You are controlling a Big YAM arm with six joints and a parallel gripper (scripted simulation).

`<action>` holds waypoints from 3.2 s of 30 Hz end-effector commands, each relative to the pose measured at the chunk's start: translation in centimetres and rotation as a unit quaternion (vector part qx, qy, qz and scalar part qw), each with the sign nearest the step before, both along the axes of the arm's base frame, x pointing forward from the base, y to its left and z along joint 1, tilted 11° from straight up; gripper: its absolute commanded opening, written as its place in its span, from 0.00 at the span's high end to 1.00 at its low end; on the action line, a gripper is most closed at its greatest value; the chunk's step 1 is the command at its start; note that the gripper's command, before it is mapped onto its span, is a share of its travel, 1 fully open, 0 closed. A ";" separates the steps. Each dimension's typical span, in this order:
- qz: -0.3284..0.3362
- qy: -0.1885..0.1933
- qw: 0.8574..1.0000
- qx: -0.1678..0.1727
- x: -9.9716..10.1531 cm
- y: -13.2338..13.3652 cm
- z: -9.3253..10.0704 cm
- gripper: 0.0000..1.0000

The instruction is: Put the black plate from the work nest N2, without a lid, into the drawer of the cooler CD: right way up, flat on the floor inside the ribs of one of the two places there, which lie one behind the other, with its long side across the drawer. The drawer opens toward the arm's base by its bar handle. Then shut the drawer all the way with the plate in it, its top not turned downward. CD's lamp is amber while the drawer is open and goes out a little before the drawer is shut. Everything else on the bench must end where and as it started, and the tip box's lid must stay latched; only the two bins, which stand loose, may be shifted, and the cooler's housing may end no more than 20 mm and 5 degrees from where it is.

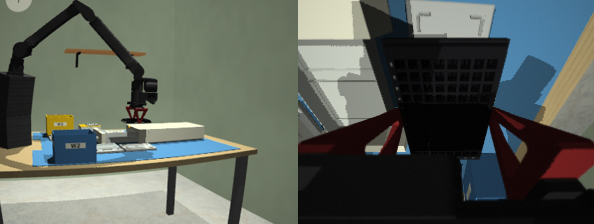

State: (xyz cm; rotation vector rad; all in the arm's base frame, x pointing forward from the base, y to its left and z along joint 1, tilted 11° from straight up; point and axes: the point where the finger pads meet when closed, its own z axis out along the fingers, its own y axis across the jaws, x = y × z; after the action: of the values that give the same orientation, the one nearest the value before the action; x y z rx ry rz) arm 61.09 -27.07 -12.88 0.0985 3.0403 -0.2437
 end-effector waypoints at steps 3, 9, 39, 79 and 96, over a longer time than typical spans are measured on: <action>0.085 -0.021 0.996 -0.022 2.3 1.6 3.2 1.00; 0.182 -0.004 0.983 -0.033 1.8 3.2 2.8 1.00; 0.569 0.070 0.816 -0.075 -0.5 9.8 1.1 1.00; 0.692 0.093 0.711 -0.085 -3.5 19.0 -1.2 1.00; 0.689 0.089 0.714 -0.091 -2.4 17.8 -0.9 1.00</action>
State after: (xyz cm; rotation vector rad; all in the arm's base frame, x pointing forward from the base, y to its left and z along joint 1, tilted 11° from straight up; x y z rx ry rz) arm 55.88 -8.56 -16.27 -2.1614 2.3229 -0.2920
